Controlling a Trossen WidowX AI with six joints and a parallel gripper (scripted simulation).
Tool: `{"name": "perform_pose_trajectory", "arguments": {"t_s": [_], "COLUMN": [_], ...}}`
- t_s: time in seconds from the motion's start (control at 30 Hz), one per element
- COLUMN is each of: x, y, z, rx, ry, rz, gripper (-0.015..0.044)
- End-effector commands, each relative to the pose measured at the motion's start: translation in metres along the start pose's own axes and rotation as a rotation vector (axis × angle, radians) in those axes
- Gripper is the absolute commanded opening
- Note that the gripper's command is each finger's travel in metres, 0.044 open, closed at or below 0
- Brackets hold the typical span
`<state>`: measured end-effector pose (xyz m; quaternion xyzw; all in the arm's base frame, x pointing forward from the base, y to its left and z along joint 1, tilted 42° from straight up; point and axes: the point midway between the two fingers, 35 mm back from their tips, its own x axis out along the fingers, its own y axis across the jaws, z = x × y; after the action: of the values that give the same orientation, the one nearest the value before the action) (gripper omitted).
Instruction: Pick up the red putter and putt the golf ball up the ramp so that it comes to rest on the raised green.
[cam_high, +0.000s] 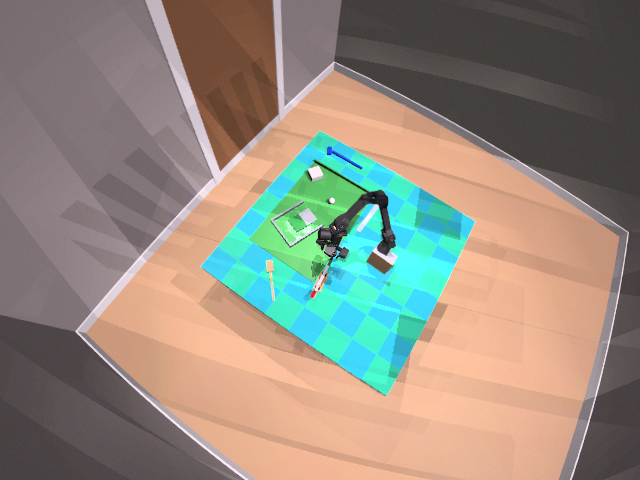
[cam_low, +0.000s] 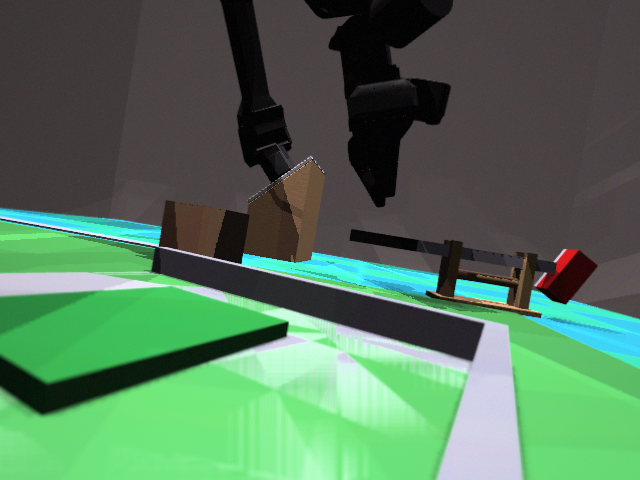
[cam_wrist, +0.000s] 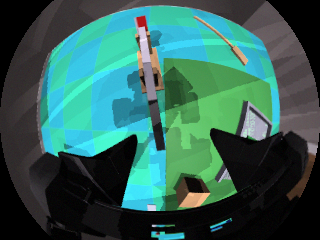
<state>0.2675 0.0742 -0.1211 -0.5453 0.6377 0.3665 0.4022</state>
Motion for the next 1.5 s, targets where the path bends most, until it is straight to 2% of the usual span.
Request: {"name": "perform_pose_trajectory", "arguments": {"t_s": [0.0,0.27,0.4,0.6,0.77,1.47], "x": [0.008,0.011,0.029,0.033,0.053,0.074], "y": [0.019,0.022,0.023,0.022,0.023,0.023], "z": [0.004,0.005,-0.001,-0.002,-0.009,-0.015], "rx": [-0.087,-0.087,-0.087,-0.087,-0.087,-0.086], "ry": [0.030,0.030,0.030,0.031,0.032,0.033], "rz": [0.046,0.046,0.046,0.046,0.046,0.046], "gripper": [0.0440,0.0440,0.0440,0.0440,0.0440,0.0440]}}
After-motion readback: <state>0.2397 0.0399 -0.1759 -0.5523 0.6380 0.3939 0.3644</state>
